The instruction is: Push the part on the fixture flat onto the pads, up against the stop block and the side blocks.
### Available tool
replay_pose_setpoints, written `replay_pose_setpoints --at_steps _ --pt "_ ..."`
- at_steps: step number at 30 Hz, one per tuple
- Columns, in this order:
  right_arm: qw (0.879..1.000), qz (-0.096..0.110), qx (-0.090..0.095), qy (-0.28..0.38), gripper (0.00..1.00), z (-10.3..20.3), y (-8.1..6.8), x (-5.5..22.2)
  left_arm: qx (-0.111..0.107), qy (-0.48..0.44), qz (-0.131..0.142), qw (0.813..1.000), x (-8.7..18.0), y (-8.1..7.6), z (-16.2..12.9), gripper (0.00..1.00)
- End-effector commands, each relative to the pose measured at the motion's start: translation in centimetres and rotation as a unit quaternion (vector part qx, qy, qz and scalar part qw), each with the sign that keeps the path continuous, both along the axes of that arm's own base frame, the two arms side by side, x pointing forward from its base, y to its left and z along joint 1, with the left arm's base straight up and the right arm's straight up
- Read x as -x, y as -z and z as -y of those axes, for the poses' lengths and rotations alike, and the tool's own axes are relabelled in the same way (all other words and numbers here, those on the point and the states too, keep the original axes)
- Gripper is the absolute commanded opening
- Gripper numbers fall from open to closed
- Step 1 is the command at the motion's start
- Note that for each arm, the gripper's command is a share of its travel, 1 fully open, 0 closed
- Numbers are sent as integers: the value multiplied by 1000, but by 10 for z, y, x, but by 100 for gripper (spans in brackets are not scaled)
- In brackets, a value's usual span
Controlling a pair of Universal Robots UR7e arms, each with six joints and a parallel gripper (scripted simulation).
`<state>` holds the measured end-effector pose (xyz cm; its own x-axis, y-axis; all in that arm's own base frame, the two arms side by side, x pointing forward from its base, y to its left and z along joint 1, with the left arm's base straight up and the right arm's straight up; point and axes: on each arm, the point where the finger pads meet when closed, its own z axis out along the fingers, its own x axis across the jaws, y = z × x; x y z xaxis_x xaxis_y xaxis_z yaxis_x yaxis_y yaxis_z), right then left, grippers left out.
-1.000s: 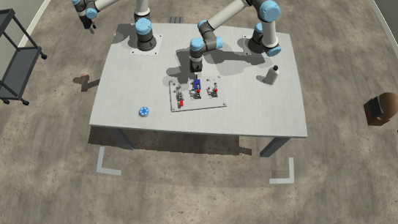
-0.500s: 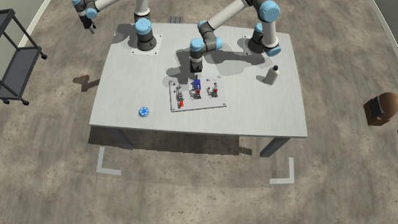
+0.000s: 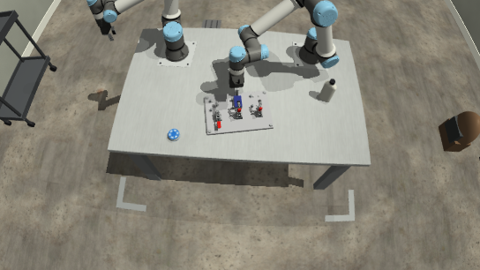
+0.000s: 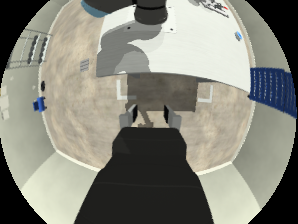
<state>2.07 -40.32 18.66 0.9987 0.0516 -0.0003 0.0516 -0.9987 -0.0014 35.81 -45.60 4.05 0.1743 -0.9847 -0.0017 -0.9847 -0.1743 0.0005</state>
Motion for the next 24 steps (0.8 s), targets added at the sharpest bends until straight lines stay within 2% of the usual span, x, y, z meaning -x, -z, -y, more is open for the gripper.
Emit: replay_pose_setpoints --at_steps 1,24 --pt "1000 0 1 0 100 0 0 0 1 0 0 1000 0 -1 0 0" --pt "1000 0 1 0 100 0 0 0 1 0 0 1000 -4 -1 0 0"
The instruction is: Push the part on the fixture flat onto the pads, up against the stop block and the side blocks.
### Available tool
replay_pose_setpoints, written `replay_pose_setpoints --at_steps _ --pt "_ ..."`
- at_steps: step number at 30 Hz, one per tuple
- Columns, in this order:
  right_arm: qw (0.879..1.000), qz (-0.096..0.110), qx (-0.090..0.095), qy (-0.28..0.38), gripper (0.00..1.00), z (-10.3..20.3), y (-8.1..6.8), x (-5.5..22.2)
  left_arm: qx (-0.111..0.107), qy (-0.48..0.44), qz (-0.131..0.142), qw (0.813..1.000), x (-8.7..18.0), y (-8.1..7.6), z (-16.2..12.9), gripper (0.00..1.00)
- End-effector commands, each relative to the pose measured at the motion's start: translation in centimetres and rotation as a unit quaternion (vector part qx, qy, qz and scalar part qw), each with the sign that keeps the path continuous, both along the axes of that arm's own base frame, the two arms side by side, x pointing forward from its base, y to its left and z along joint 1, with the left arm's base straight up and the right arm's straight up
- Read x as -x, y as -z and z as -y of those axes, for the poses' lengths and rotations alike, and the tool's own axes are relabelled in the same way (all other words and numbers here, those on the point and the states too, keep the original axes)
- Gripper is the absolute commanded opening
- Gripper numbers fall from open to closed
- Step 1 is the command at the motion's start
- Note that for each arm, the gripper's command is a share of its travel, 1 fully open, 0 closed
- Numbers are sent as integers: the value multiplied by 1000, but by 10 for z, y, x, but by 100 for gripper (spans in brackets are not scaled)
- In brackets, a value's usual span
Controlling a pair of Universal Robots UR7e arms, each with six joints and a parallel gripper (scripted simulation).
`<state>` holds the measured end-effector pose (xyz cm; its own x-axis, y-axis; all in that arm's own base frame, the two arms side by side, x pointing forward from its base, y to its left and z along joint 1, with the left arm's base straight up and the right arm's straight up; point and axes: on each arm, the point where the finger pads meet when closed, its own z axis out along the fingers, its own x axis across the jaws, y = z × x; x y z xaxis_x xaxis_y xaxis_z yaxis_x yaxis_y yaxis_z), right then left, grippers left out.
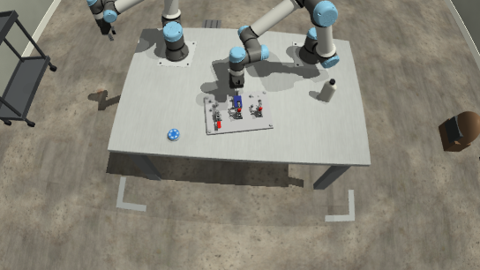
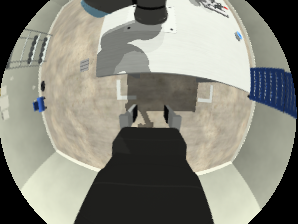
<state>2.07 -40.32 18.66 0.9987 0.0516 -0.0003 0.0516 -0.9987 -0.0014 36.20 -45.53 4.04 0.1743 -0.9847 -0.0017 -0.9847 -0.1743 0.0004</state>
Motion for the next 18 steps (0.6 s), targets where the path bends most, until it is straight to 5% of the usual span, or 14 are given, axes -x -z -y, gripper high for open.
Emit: replay_pose_setpoints --at_steps 1,18 --pt "1000 0 1 0 100 0 0 0 1 0 0 1000 0 -1 0 0" --pt "1000 0 1 0 100 0 0 0 1 0 0 1000 -4 -1 0 0"
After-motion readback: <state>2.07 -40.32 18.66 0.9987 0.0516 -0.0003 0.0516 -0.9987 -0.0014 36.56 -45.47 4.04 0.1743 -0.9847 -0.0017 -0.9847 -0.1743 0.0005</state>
